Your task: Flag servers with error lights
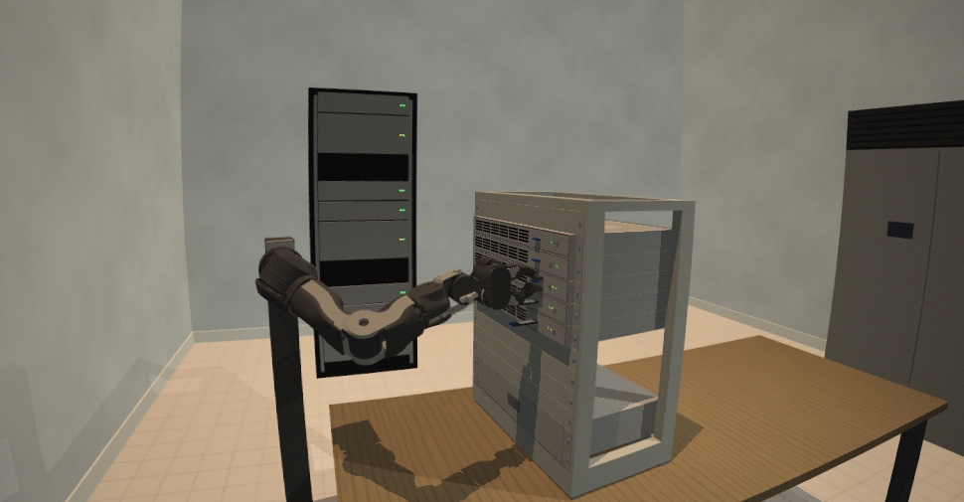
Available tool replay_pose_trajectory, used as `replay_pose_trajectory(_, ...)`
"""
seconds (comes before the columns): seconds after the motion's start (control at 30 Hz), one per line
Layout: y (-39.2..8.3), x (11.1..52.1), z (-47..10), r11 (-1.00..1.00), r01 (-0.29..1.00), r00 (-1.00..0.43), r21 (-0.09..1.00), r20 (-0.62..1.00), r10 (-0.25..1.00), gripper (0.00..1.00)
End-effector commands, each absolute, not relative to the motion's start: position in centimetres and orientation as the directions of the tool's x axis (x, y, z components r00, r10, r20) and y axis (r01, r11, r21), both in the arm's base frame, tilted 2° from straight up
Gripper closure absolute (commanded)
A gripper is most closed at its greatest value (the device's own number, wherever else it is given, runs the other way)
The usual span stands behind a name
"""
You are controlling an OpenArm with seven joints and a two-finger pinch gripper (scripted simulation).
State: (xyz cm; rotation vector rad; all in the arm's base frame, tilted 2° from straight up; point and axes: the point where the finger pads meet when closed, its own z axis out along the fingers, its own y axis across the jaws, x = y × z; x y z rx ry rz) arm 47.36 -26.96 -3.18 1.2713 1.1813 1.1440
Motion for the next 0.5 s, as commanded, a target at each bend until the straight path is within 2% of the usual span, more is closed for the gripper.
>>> replay_pose_trajectory(0.0, -26.82, 47.4, -3.14, -0.004, 0.037, 0.065, 0.999, 0.002, 0.998, 0.9)
replay_pose_trajectory(0.03, -26.82, 47.4, -3.14, -0.004, 0.037, 0.065, 0.999, 0.002, 0.998, 0.9)
replay_pose_trajectory(0.07, -26.82, 47.4, -3.14, -0.004, 0.037, 0.065, 0.999, 0.002, 0.998, 1.0)
replay_pose_trajectory(0.47, -26.82, 47.4, -3.14, -0.004, 0.037, 0.065, 0.999, 0.002, 0.998, 1.0)
